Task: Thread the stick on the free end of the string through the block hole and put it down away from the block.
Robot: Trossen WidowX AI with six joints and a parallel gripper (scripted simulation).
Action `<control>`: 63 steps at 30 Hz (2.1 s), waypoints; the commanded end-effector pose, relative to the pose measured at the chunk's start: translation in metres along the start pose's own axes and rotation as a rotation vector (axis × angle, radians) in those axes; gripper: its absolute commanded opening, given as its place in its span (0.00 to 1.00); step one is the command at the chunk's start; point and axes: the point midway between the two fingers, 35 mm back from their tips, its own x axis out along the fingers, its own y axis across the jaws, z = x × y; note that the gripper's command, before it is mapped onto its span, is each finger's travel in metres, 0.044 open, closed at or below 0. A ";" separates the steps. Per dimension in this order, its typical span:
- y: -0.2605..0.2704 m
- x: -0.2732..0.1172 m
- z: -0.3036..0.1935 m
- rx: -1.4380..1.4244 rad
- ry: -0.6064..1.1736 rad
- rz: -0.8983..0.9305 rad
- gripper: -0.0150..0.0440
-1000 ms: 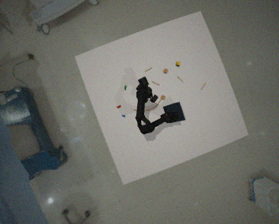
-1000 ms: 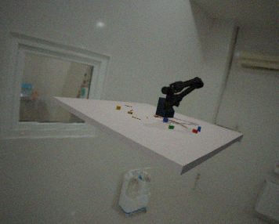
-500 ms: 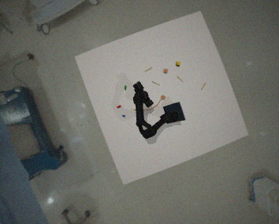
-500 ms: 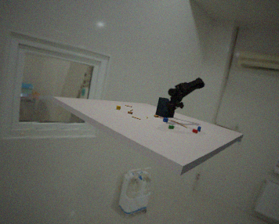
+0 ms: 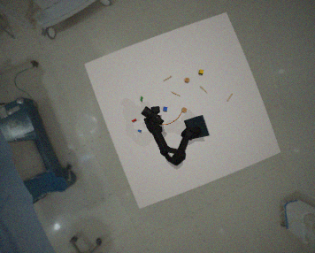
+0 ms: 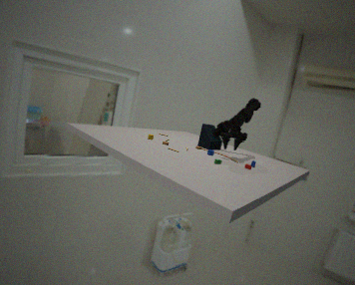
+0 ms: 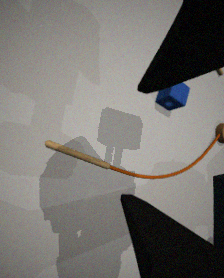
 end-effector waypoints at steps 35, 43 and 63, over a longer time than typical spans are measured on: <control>0.029 0.005 0.005 0.229 -0.002 0.006 0.46; 0.028 0.018 0.006 0.229 -0.001 0.006 0.46; 0.029 0.051 0.006 0.230 -0.004 0.007 0.46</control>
